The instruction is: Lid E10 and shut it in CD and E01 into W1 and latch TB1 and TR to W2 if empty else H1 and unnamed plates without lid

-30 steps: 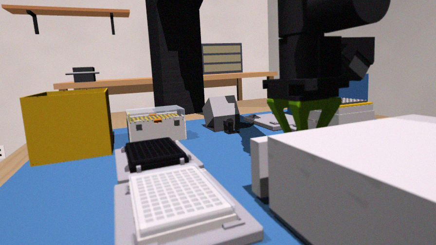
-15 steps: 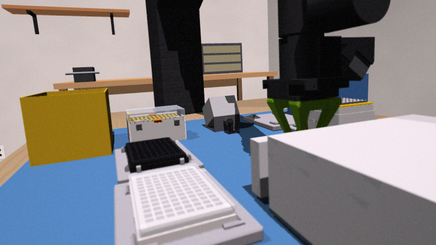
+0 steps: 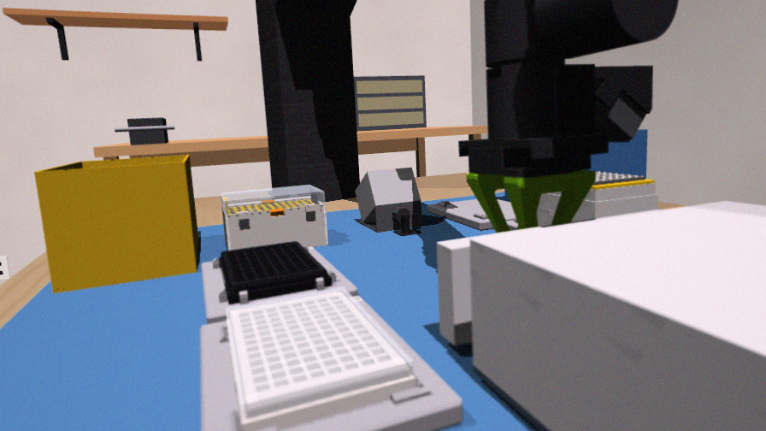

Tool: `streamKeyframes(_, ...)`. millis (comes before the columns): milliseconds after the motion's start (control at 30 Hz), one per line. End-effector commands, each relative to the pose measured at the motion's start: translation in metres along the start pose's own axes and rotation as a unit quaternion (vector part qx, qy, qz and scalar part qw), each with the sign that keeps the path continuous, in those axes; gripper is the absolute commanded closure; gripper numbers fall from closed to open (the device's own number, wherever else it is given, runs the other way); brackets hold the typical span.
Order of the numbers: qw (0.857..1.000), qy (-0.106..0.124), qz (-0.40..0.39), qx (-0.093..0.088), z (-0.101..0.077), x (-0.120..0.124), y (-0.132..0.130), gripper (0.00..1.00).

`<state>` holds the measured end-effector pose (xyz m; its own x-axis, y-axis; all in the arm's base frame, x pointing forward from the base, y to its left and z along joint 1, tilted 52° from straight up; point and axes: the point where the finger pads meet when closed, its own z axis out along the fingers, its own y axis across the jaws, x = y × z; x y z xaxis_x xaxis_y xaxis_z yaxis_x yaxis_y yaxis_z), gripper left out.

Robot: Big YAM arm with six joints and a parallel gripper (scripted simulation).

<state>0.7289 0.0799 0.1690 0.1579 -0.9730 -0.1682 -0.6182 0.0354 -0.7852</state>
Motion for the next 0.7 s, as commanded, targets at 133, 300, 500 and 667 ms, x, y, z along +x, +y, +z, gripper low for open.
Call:
streamKeyframes(133,1.0,-0.006,0.001,0.002,-0.007,-0.01,0.008,0.7)
streamKeyframes(300,1.0,-0.007,0.0,0.003,-0.008,-0.011,0.014,0.7)
streamKeyframes(500,1.0,-0.006,0.002,-0.007,-0.005,-0.01,0.027,0.7)
streamKeyframes(667,1.0,-0.004,0.004,-0.015,-0.001,-0.007,0.035,0.7)
